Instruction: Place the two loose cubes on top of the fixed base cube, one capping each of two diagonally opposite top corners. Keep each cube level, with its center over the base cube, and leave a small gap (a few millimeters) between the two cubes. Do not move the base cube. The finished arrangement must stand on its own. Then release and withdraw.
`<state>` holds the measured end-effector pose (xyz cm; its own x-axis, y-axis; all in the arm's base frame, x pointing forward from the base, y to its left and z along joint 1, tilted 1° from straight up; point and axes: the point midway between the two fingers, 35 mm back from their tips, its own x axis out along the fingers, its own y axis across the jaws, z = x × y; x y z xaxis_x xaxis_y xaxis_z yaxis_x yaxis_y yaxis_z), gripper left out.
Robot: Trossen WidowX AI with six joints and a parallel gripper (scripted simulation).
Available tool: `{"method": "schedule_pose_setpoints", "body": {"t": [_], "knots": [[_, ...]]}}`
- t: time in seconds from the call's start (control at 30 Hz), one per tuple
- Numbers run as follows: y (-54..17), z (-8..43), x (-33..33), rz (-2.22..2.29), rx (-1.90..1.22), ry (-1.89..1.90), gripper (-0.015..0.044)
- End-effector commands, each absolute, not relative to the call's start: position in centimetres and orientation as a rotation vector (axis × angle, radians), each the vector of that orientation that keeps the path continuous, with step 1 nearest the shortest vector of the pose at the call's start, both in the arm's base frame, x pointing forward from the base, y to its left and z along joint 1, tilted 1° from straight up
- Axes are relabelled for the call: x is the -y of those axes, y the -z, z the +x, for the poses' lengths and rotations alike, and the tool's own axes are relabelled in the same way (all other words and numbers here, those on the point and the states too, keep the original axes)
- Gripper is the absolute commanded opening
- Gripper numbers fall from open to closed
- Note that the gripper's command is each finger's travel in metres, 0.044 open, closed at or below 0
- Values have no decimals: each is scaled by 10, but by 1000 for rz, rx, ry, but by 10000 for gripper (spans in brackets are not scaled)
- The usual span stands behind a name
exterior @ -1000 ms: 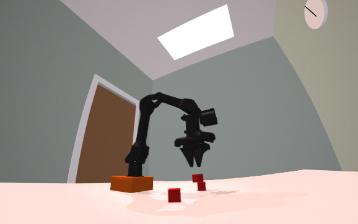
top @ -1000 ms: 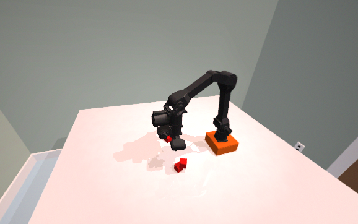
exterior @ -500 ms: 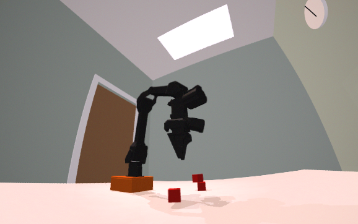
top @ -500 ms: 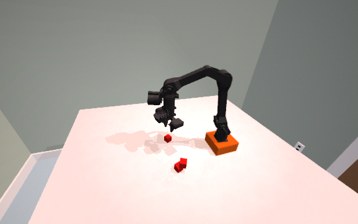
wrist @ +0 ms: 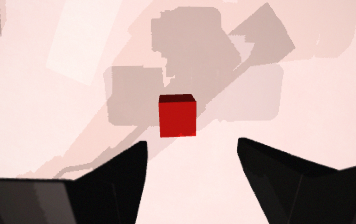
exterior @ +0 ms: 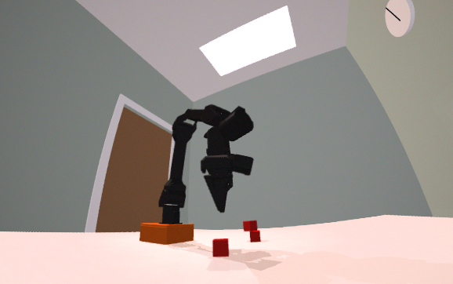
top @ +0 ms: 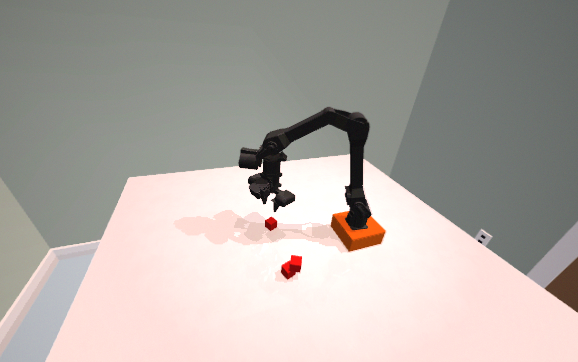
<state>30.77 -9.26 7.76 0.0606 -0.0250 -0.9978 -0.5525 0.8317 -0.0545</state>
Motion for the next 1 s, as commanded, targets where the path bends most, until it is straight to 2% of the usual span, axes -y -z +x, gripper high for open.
{"method": "schedule_pose_setpoints", "body": {"t": [0.0,0.97], "knots": [[-51,303,92,-484,-1488,-438,265],[-5,305,92,-484,-1488,-439,265]]}}
